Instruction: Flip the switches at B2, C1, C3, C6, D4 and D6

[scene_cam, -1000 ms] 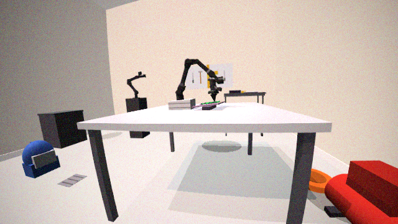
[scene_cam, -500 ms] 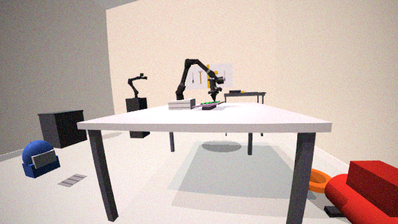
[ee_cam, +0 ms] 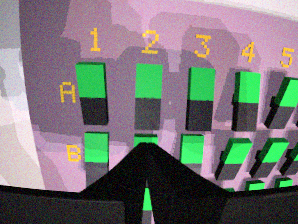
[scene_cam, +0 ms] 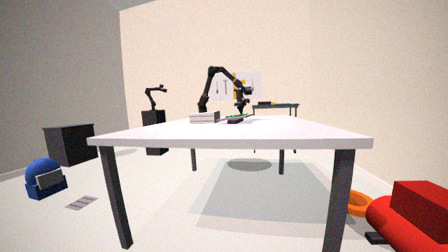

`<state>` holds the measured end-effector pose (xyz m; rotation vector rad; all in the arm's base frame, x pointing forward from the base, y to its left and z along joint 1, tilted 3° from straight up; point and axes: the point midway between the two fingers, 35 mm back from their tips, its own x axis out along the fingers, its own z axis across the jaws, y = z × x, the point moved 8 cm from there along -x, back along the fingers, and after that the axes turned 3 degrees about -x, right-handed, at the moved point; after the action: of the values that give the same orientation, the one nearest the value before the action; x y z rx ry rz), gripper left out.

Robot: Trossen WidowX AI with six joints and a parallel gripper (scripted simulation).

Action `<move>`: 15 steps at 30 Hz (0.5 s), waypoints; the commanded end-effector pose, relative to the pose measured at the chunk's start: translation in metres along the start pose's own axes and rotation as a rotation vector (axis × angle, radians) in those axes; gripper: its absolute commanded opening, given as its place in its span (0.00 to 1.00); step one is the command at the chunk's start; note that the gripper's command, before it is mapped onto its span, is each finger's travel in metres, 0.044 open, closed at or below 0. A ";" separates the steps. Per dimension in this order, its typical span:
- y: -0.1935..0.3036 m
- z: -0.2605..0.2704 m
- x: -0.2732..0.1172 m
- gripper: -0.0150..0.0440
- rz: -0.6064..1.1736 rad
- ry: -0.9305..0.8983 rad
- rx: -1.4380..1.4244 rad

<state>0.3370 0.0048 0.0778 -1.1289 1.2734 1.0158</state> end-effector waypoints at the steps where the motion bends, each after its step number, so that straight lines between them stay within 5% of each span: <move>1: 0.000 0.000 0.001 0.25 0.000 -0.003 -0.004; 6: 0.004 0.000 -0.060 0.25 -0.024 -0.002 -0.004; 15: 0.032 0.018 -0.064 0.25 -0.022 -0.004 -0.004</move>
<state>0.3239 0.0144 0.1411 -1.1412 1.2473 0.9881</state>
